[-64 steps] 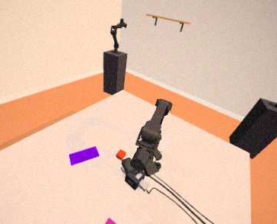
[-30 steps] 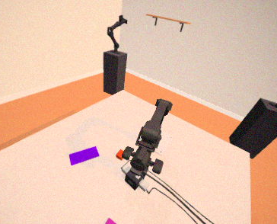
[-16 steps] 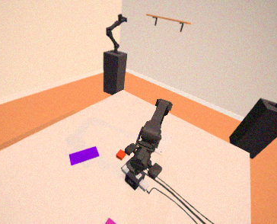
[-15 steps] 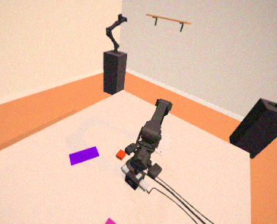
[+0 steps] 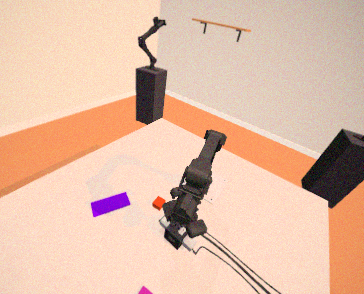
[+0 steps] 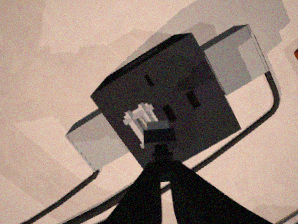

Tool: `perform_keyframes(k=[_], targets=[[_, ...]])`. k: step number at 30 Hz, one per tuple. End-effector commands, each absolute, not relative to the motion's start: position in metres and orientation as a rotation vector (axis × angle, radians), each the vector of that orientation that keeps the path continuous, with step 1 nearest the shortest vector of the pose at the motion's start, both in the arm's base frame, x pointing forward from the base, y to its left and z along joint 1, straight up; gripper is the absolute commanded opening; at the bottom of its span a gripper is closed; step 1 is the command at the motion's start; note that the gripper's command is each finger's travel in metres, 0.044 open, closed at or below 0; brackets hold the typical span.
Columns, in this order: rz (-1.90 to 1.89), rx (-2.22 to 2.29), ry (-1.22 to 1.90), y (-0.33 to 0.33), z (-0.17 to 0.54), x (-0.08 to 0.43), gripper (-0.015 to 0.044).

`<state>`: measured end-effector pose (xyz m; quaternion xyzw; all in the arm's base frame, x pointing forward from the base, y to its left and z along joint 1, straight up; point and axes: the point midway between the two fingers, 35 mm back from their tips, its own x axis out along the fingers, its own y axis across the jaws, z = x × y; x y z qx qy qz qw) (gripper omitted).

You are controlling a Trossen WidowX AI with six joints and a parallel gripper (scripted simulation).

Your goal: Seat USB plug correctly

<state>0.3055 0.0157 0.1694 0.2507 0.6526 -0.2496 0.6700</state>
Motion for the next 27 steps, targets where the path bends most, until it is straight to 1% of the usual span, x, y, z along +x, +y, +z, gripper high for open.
perform_keyframes(k=[1, 27], targets=[[-0.636, 0.640, 1.450, 0.0156, 0.1692, 0.3054, 0.0000], [-1.144, 1.161, 1.219, 0.0156, 0.1692, 0.3054, 0.0000]])
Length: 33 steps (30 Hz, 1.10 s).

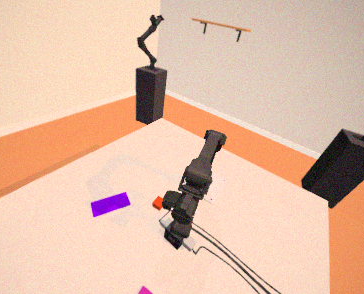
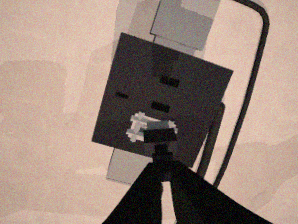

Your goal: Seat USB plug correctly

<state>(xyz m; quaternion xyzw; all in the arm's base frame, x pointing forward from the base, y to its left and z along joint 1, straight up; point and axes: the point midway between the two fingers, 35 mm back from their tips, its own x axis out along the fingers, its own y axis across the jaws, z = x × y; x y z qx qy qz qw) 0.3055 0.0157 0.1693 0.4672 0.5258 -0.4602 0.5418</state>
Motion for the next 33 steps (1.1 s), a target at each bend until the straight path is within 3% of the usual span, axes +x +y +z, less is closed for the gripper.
perform_keyframes(k=[1, 33], targets=[[-1.163, 1.181, 1.207, 0.0156, 0.1692, 0.3054, 0.0000], [-1.320, 1.353, 1.102, 0.0163, 0.1682, 0.3058, 0.0000]])
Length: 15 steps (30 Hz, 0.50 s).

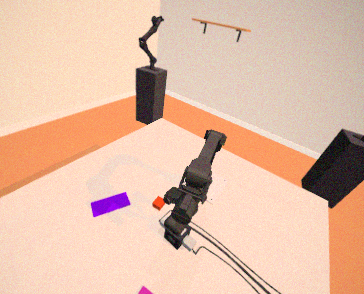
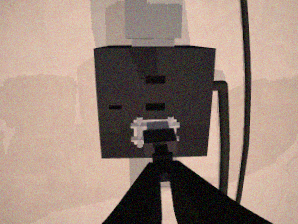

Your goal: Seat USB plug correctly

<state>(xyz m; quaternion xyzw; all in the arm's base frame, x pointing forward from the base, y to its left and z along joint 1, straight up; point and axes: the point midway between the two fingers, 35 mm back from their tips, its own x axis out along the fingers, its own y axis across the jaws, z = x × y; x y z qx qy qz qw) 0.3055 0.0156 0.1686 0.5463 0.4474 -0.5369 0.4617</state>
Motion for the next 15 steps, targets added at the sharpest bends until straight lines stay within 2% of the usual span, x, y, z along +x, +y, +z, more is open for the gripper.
perform_keyframes(k=[1, 15], targets=[[-1.320, 1.354, 1.102, 0.0164, 0.1681, 0.3059, 0.0000], [-1.320, 1.368, 1.104, 0.0172, 0.1665, 0.3062, 0.0000]])
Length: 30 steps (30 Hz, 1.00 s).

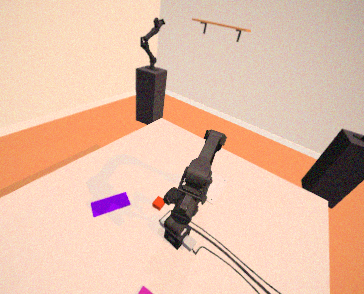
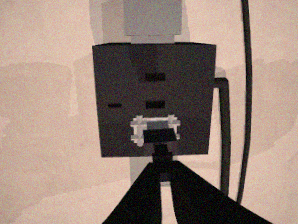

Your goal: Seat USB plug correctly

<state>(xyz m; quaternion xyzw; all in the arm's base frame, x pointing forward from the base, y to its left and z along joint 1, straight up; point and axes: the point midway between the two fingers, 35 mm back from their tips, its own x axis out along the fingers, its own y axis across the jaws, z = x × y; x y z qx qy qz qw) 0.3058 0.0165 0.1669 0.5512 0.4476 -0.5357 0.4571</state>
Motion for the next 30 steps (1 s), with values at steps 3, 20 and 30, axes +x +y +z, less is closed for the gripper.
perform_keyframes(k=[3, 20, 30], targets=[[-1.320, 1.371, 1.105, 0.0174, 0.1661, 0.3062, 0.0000], [-1.319, 1.388, 1.107, 0.0185, 0.1642, 0.3066, 0.0000], [-1.319, 1.398, 1.109, 0.0191, 0.1630, 0.3068, 0.0000]])
